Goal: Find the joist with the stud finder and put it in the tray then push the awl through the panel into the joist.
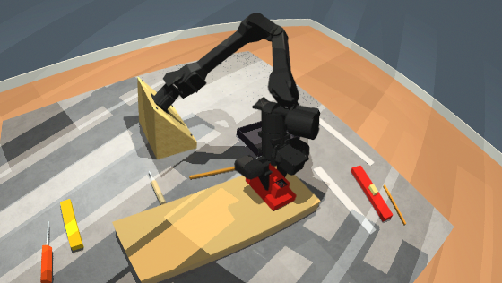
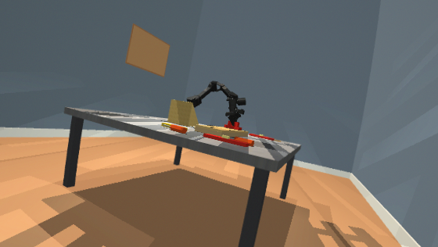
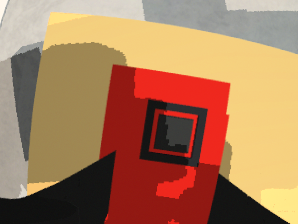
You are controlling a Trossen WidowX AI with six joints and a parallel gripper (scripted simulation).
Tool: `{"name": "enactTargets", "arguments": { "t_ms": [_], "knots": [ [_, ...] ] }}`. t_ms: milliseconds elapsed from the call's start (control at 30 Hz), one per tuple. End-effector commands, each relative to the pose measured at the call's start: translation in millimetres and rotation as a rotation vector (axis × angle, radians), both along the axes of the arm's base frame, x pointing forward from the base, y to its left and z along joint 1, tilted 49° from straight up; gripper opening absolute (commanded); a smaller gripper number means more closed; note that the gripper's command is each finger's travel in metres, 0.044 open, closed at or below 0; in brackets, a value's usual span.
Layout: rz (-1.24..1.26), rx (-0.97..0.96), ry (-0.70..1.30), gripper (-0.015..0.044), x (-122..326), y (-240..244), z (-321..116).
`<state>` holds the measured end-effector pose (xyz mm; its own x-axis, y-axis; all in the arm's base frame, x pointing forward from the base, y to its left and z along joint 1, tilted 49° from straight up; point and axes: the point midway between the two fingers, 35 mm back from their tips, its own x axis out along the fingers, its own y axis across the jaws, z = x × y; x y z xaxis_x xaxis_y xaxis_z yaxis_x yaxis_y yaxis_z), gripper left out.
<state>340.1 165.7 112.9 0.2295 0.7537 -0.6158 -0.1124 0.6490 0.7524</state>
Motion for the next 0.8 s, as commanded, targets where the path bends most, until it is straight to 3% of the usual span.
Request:
{"name": "enactTargets", "arguments": {
  "t_ms": [0, 767],
  "knots": [
    [0.001, 0.0, 0.001, 0.0, 1, -6, -8],
    [0.001, -0.002, 0.002, 0.0, 6, -37, -44]
  ]
}}
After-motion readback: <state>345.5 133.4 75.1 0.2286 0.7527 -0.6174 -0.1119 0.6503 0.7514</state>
